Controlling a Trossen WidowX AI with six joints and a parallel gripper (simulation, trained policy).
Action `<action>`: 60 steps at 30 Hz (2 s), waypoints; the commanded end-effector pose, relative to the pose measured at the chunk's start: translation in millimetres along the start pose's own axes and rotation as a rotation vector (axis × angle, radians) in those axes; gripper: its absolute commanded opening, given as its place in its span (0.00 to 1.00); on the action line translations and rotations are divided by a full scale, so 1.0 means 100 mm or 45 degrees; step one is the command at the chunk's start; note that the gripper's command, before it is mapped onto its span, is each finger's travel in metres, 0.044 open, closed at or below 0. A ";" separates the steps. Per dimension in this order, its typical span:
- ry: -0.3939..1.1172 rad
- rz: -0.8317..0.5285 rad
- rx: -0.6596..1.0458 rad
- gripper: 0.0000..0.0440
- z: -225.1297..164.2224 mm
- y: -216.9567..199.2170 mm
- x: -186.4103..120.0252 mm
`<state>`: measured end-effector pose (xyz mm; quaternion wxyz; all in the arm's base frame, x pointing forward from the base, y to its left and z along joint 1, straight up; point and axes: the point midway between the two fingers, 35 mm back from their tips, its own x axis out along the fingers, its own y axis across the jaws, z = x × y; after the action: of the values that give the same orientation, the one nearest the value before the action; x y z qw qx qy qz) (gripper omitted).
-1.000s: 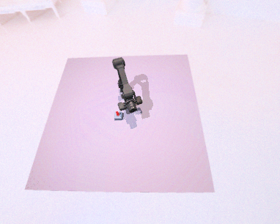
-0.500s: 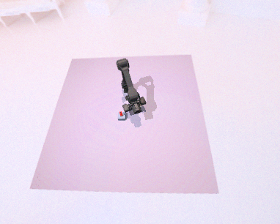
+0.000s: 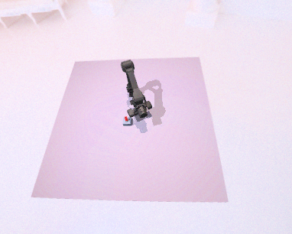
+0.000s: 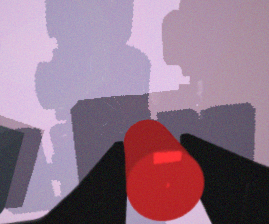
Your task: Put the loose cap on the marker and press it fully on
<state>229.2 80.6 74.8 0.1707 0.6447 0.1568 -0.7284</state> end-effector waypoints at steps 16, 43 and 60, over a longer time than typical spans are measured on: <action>0.181 0.037 0.087 0.15 -0.18 0.38 -0.65; 0.160 0.010 0.337 0.08 0.07 1.16 -0.98; 0.079 -0.058 0.368 0.02 0.11 1.19 -0.76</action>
<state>283.0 -27.4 158.5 0.0581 0.6889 0.0652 -0.7195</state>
